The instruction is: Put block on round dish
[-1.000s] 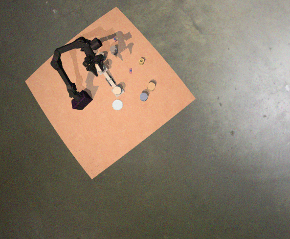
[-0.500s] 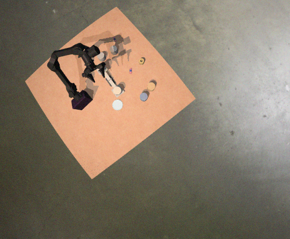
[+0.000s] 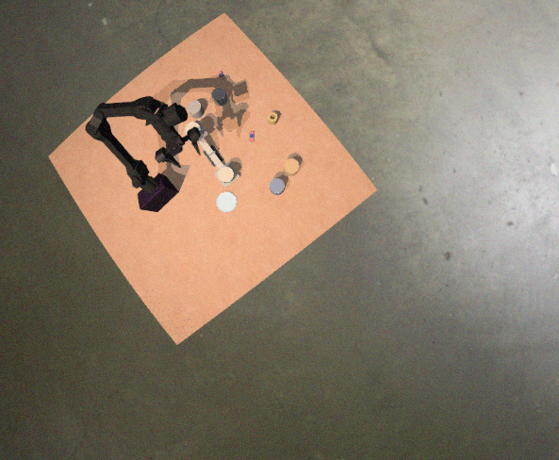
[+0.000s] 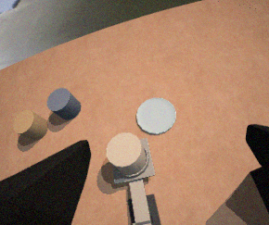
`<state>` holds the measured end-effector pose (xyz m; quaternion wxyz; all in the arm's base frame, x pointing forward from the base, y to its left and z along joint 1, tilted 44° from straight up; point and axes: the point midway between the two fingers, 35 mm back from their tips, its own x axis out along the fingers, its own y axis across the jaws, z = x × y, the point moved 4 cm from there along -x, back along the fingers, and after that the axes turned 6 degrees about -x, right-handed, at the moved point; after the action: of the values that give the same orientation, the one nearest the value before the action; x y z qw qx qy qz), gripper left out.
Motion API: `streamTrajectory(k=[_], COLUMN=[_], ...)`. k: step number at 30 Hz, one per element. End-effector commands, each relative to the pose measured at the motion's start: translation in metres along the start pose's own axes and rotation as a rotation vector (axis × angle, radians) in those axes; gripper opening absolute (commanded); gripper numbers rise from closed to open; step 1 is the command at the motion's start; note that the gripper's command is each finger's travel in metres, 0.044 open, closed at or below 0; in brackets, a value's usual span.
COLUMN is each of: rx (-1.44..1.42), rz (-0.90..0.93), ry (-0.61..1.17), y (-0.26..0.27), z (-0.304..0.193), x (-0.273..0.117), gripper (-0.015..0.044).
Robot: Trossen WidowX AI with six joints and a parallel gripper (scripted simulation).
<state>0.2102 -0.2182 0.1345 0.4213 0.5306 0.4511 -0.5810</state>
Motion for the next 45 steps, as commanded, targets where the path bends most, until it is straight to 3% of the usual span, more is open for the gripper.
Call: streamTrajectory(k=[1,25,45], rx=[-0.112,-0.705,-1.111], rz=[0.038,0.447,0.931], ry=[0.076,0.284,0.146], y=[-0.008,-0.047,-0.071], z=[-0.005,-0.033,-0.057], x=[0.008,0.033,0.04], gripper=[0.044,0.044,0.044])
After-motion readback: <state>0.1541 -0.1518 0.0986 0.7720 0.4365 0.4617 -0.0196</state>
